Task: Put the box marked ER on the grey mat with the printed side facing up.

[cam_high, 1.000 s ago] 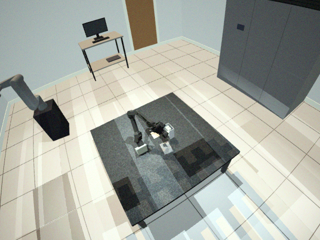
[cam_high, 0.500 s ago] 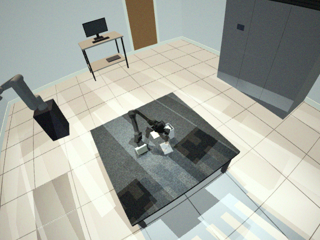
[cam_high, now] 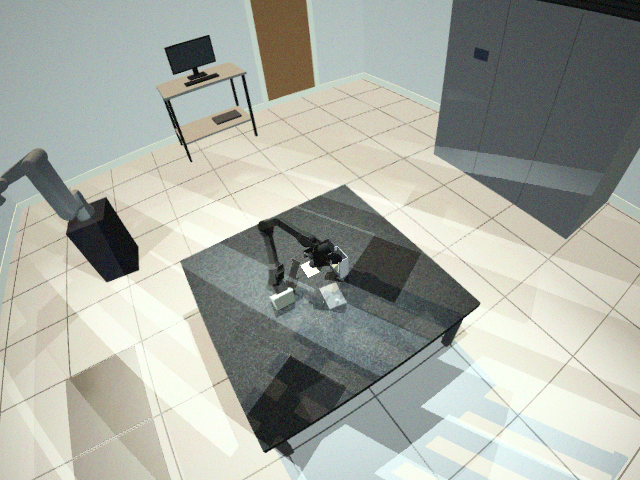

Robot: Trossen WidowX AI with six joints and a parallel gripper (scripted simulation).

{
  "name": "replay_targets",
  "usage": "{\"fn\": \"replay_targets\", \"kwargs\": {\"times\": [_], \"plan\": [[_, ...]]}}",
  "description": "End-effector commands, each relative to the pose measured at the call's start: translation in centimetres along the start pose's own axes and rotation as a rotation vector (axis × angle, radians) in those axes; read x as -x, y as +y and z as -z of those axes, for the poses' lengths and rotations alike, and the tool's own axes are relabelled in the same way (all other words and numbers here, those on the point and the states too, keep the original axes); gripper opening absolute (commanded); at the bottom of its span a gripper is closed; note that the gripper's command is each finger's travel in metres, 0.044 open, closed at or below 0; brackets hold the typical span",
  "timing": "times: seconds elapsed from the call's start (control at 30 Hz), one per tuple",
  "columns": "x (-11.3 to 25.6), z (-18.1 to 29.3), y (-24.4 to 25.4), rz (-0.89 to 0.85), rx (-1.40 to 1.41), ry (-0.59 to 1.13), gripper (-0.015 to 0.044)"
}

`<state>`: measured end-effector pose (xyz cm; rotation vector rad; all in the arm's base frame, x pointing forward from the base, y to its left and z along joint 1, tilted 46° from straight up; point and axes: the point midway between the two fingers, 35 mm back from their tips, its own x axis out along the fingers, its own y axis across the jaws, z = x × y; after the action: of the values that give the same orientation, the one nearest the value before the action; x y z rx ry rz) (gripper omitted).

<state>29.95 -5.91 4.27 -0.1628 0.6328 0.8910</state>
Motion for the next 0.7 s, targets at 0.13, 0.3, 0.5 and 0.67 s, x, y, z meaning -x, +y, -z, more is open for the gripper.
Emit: {"fn": "replay_targets", "kwargs": {"times": [0.13, 0.3, 0.5, 0.67], "plan": [[0.06, -0.19, -0.16, -0.042, 0.181, 0.027, 0.0243], [0.20, -0.40, -0.27, -0.070, 0.303, 0.037, 0.0243], [0.37, -0.67, -0.37, -0.107, 0.450, 0.044, 0.0243], [0.54, -0.92, -0.43, -0.140, 0.572, 0.045, 0.0243]]}}
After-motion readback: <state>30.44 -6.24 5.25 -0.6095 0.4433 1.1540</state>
